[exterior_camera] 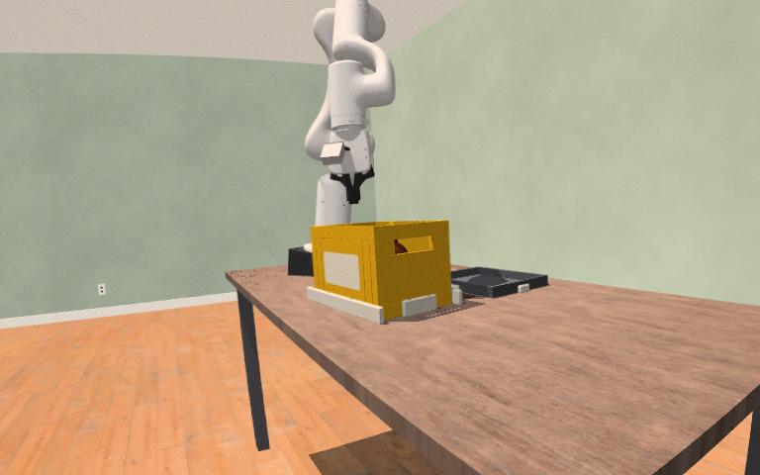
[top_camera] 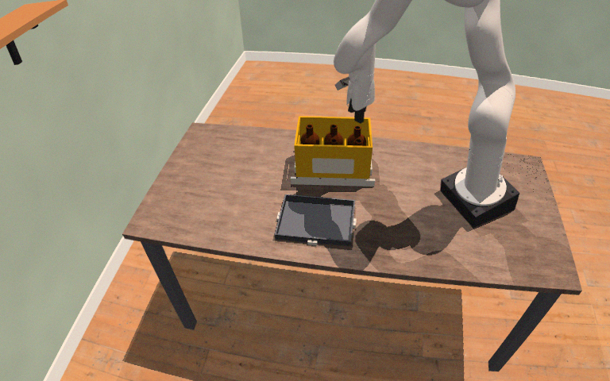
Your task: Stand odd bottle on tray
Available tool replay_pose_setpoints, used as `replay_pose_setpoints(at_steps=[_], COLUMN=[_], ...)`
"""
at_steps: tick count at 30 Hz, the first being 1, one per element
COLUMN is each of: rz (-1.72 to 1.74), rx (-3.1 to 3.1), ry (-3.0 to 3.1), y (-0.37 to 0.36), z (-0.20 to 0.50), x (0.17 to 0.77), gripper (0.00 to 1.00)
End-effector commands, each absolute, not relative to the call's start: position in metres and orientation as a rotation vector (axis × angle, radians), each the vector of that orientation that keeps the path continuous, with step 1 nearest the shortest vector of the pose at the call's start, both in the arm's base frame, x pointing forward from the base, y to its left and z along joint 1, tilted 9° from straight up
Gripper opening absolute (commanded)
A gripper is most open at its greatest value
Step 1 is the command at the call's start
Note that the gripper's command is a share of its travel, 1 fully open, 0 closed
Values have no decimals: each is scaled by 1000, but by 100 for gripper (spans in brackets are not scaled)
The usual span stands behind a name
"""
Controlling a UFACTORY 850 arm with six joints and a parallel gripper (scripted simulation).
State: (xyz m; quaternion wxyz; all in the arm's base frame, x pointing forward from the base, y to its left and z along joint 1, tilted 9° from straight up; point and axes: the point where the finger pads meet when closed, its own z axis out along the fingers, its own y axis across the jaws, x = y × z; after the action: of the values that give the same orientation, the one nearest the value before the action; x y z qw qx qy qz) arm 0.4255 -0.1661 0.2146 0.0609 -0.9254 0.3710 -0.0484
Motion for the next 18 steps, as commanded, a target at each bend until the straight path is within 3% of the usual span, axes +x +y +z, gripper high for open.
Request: replay_pose_setpoints(at_steps=[1, 7, 8, 18], rz=[-151, -151, -151, -151], rx=[-2803, -2803, -2803, -2803], ry=[1126, 1126, 1126, 1126], y=[-128, -127, -127, -127], z=[218, 218, 218, 218], x=[423, 423, 423, 423], gripper=[0, 0, 65, 65])
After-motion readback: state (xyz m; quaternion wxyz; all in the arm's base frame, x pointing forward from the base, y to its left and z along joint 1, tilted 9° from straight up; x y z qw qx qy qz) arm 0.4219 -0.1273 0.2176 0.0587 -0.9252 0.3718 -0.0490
